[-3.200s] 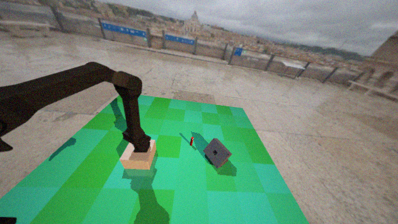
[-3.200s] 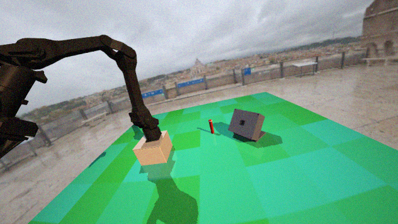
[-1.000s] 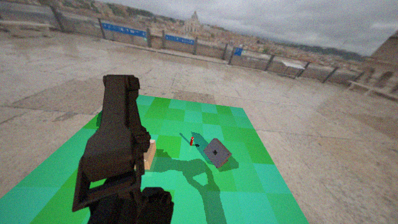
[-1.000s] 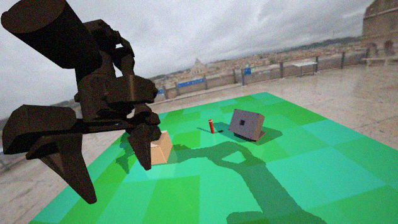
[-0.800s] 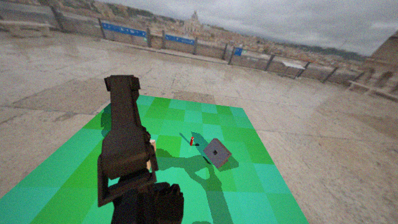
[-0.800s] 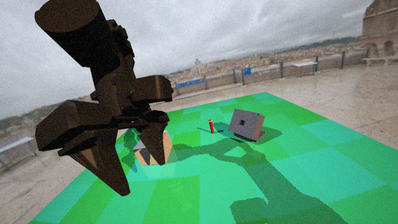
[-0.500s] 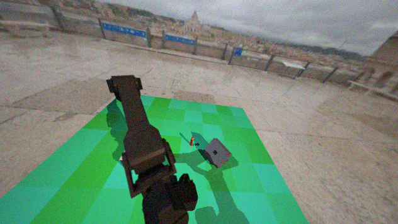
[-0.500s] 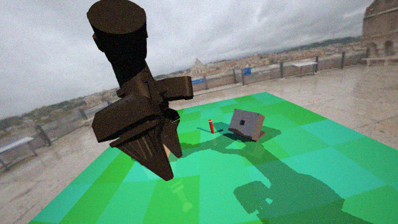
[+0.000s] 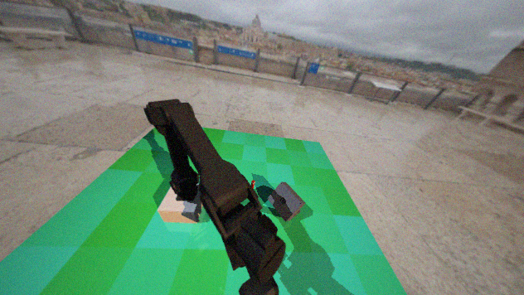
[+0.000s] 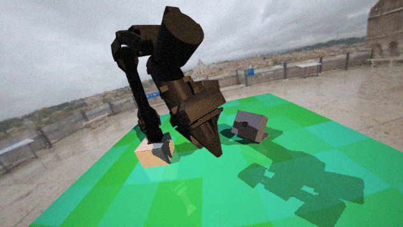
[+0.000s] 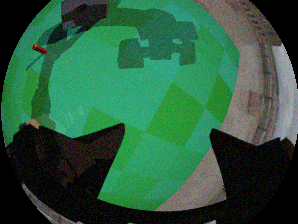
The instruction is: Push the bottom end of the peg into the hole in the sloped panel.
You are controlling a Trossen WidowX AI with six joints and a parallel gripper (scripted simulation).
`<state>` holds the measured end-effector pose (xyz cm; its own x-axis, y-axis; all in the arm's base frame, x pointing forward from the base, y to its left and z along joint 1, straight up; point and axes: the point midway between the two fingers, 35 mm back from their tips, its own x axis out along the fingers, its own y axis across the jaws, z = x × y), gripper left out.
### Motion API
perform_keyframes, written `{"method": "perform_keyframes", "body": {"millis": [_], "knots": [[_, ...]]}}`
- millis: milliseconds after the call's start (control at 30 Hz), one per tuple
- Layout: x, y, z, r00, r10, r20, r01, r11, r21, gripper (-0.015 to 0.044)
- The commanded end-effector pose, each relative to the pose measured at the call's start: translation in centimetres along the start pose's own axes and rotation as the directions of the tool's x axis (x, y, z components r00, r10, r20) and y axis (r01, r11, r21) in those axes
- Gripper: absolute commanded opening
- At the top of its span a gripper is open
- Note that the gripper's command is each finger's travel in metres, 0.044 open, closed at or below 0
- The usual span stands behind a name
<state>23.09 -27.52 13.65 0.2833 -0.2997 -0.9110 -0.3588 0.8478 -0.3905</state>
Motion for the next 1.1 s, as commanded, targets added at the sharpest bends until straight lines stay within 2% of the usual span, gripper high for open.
{"method": "perform_keyframes", "body": {"millis": [0,533,1067], "knots": [[0.6,1.0,1.6,0.999,0.032,0.008,-0.031,0.996,-0.089,0.0440],[1.4,5.1,7.3,0.992,0.120,0.039,-0.095,0.913,-0.397,0.0440],[1.6,10.1,12.2,0.978,0.204,0.049,-0.119,0.733,-0.670,0.0440]]}}
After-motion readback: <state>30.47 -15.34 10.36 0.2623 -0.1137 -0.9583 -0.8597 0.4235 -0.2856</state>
